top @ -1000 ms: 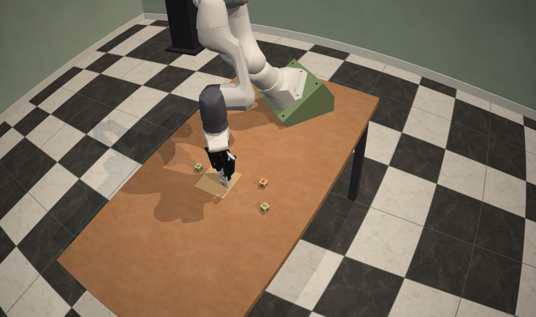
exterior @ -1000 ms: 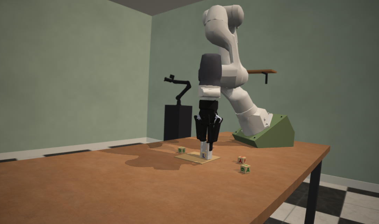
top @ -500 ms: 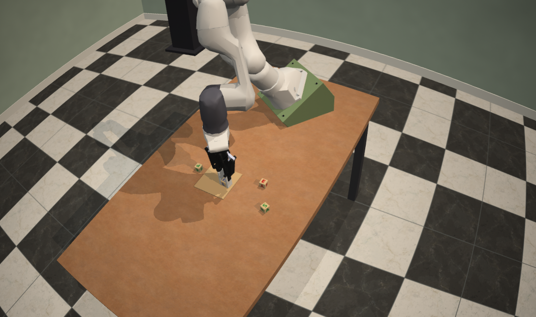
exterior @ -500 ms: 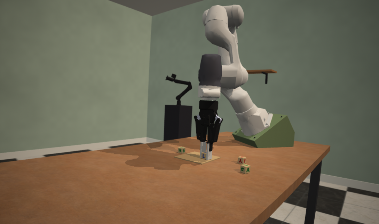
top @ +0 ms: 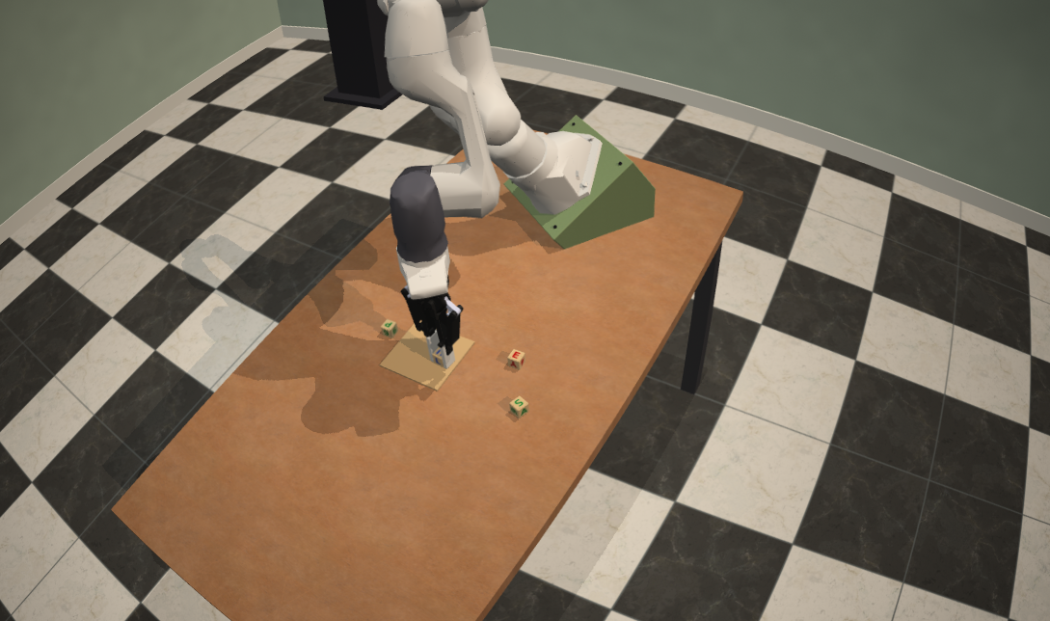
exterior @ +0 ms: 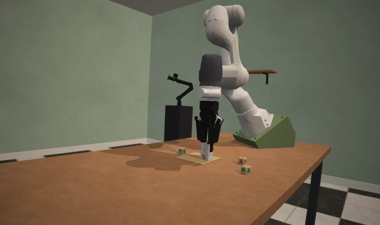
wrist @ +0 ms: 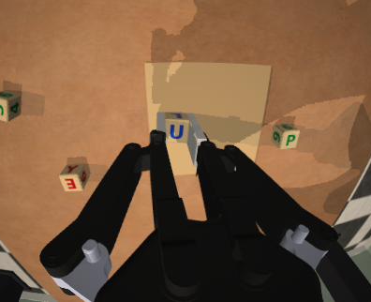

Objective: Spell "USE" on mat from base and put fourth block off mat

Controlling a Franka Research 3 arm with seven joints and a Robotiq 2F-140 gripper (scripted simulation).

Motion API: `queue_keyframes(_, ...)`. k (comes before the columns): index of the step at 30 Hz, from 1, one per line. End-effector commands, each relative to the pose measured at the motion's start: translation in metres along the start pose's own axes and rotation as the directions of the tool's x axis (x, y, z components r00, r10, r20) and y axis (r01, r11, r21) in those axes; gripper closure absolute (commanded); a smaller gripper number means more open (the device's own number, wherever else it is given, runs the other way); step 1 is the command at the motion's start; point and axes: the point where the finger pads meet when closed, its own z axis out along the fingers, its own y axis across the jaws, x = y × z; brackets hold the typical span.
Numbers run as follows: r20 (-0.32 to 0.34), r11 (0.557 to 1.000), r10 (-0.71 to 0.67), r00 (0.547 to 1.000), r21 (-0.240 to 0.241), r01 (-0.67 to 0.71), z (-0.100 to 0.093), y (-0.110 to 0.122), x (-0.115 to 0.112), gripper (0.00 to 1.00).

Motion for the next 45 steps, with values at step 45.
queue_keyframes(45,0.001,1.000,0.002,1.000,0.001,-0.002,-0.0032,-0.0004,-0.0009,0.75)
